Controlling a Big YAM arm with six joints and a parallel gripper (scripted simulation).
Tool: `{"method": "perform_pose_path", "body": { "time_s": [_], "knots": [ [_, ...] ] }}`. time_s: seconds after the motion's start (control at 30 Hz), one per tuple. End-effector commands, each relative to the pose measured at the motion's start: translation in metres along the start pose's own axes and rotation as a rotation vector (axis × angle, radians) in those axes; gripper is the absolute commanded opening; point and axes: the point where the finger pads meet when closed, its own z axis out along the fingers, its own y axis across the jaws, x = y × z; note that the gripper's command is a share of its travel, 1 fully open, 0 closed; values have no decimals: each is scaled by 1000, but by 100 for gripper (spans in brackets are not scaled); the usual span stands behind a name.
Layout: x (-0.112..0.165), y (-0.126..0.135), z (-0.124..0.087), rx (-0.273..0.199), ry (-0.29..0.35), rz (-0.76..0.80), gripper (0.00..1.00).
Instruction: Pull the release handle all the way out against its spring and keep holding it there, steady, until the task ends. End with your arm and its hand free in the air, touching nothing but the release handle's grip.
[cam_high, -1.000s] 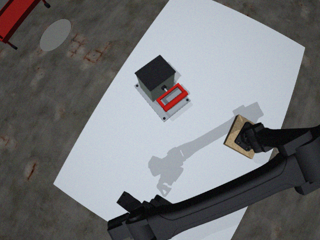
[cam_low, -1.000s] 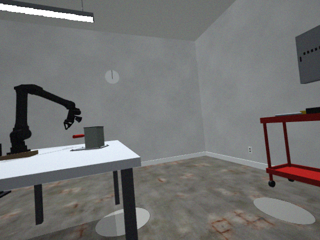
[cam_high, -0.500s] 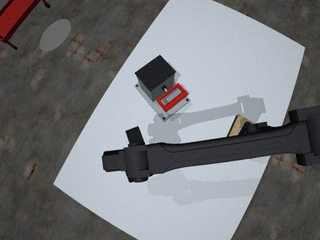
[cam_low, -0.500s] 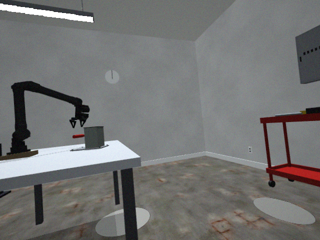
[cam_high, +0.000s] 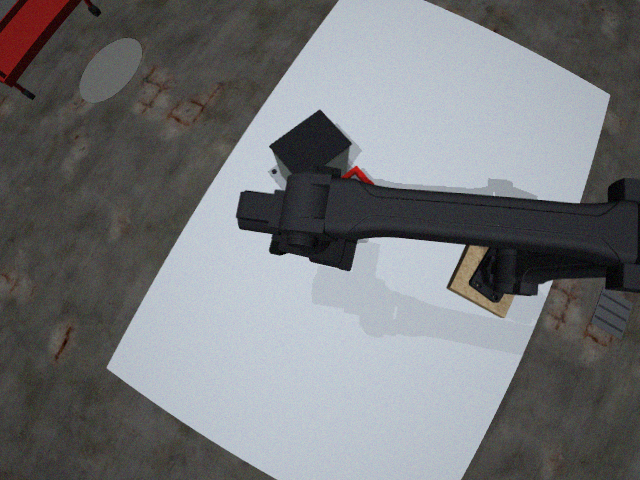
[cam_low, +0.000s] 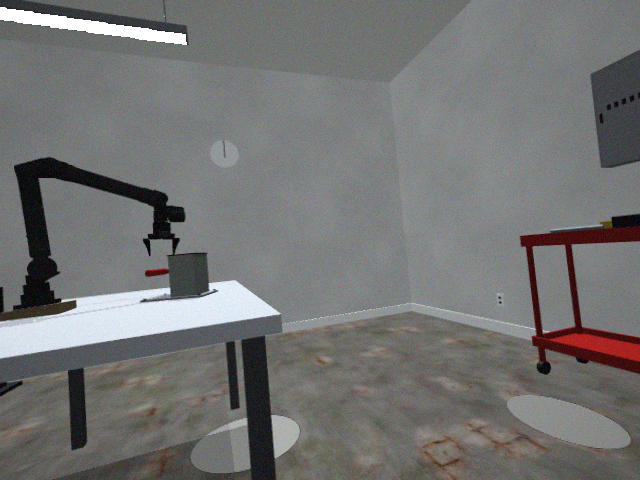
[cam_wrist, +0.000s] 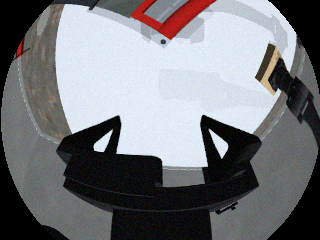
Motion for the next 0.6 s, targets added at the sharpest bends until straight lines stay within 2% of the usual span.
{"method": "perform_pose_path", "body": {
  "time_s": [0.0,0.07,0.13,0.2,0.37,0.57],
  "knots": [
    [-30,-5,-11,-37,-17,187,100],
    [-51,-10,-12,-41,-34,275,100],
    [-51,-10,-12,-41,-34,275,100],
    [-85,-21,-13,-48,-63,422,100],
    [-126,-39,-14,-56,-99,610,100],
    [-136,-44,-14,-58,-108,660,100]
  ]
}}
